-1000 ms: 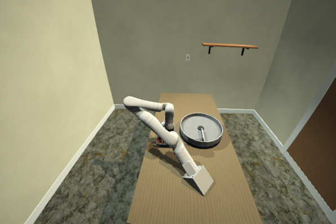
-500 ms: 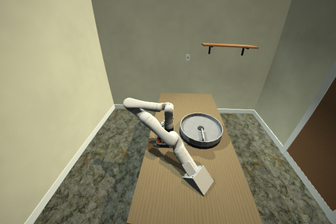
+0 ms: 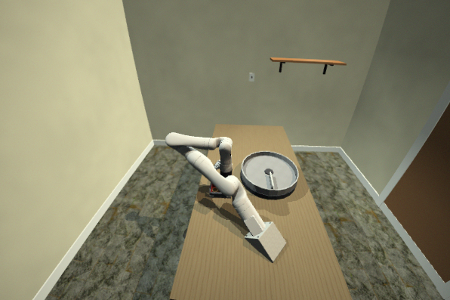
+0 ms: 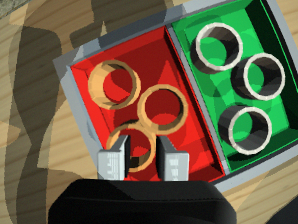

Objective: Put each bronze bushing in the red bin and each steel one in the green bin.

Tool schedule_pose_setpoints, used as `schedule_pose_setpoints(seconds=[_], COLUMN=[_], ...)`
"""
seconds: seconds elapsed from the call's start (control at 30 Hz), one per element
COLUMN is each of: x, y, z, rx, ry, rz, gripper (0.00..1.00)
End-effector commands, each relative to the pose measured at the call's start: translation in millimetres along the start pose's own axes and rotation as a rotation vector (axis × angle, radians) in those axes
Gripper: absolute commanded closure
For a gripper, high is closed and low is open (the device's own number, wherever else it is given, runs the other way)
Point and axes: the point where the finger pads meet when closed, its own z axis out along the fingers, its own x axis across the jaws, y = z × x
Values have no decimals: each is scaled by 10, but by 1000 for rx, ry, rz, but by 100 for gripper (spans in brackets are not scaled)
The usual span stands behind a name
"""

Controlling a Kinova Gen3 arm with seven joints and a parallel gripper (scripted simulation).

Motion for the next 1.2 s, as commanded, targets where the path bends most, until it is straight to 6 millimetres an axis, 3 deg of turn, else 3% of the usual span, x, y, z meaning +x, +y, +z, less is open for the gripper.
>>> schedule_pose_setpoints(seconds=[0.0, 0.1, 0.27, 0.37, 0.47, 0.53, 0.6, 1.17], x=[17, 17, -38, -38, -59, -59, -73, -73], y=[21, 21, 17, 17, 28, 28, 36, 36], z=[2, 2, -555, -555, -887, -887, -1108, -1106], rx=[35, 35, 18, 18, 29, 29, 35, 34], ry=[63, 63, 31, 31, 50, 50, 63, 63], rz=[13, 13, 5, 5, 10, 10, 13, 12], gripper=[53, 53, 53, 53, 53, 53, 53, 53])
